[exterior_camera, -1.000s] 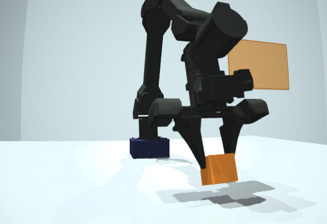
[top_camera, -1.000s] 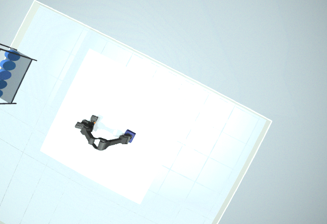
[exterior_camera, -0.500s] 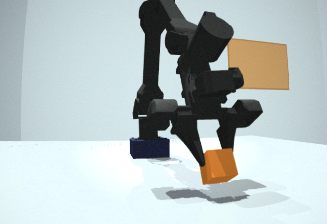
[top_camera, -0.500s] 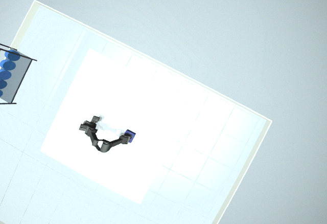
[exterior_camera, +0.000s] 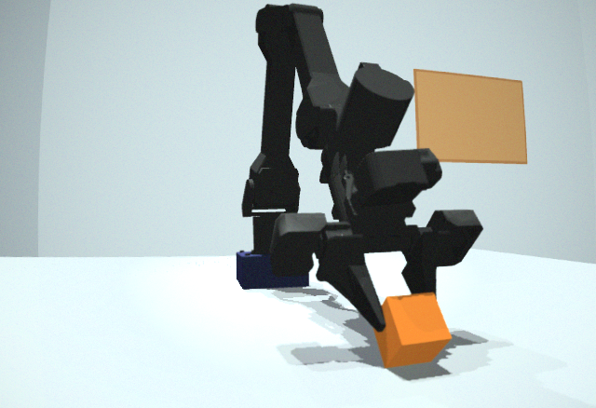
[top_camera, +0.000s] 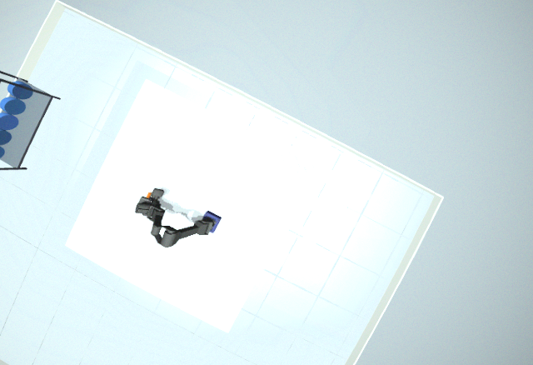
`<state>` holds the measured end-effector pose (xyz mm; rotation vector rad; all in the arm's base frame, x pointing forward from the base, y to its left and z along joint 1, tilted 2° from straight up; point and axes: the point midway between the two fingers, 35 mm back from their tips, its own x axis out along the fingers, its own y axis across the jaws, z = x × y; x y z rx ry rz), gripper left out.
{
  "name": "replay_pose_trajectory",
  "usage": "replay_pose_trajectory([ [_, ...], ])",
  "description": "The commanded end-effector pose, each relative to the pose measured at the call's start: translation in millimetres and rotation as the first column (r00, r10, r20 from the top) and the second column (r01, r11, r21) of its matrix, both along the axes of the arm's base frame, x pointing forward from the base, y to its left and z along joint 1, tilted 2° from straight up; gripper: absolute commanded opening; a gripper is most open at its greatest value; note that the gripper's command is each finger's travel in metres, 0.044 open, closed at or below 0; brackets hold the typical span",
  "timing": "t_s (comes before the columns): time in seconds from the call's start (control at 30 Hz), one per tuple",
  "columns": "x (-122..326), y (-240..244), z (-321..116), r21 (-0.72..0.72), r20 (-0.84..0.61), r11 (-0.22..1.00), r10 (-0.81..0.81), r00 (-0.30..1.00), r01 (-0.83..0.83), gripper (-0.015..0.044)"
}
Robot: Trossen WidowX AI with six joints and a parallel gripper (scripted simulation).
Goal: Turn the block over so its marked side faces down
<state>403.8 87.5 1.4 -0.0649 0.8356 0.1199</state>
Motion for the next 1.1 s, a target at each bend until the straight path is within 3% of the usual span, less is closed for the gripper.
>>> replay_pose_trajectory([
  [0.0,-1,-1,-5,-0.001,0.047,1.0,0.001,0.999,-0.001,0.0],
  [0.53,-14,-4,-8,0.032,0.288,0.999,-0.004,0.958,-0.005,0.0],
  [1.07,-15,-4,-4,0.037,0.319,0.999,-0.006,0.948,-0.006,0.0],
])
